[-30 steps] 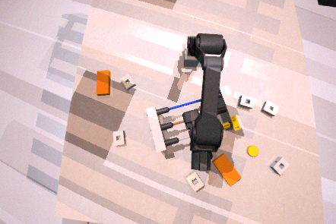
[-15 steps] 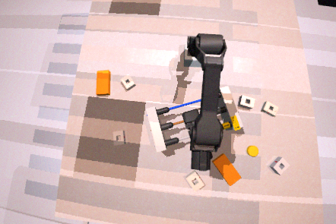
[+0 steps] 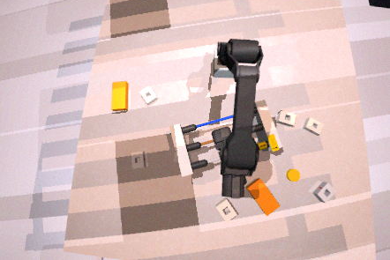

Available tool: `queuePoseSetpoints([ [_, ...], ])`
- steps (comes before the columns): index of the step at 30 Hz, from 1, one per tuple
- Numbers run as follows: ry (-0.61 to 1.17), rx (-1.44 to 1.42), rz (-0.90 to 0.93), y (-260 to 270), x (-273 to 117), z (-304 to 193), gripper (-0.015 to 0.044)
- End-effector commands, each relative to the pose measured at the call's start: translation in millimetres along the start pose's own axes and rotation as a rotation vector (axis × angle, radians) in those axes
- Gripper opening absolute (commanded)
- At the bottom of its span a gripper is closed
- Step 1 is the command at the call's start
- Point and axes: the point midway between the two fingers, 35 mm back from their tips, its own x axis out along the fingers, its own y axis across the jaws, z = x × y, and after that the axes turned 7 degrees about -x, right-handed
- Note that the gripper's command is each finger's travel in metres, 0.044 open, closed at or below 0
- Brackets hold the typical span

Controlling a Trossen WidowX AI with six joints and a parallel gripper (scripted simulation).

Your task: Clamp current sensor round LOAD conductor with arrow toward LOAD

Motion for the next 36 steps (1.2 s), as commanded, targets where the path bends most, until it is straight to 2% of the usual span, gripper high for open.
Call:
queuePoseSetpoints([
  [1, 0.000, 0.000, -0.001, -0.2, -0.7, -0.1, 0.0000],
  [16, 0.000, 0.000, -0.001, -0.2, -0.7, -0.1, 0.0000],
  [32, 0.000, 0.000, -0.001, -0.2, -0.7, -0.1, 0.0420],
  [33, 0.000, 0.000, -0.001, -0.2, -0.7, -0.1, 0.0440],
  [36, 0.000, 0.000, -0.001, -0.2, -0.7, -0.1, 0.0440],
])
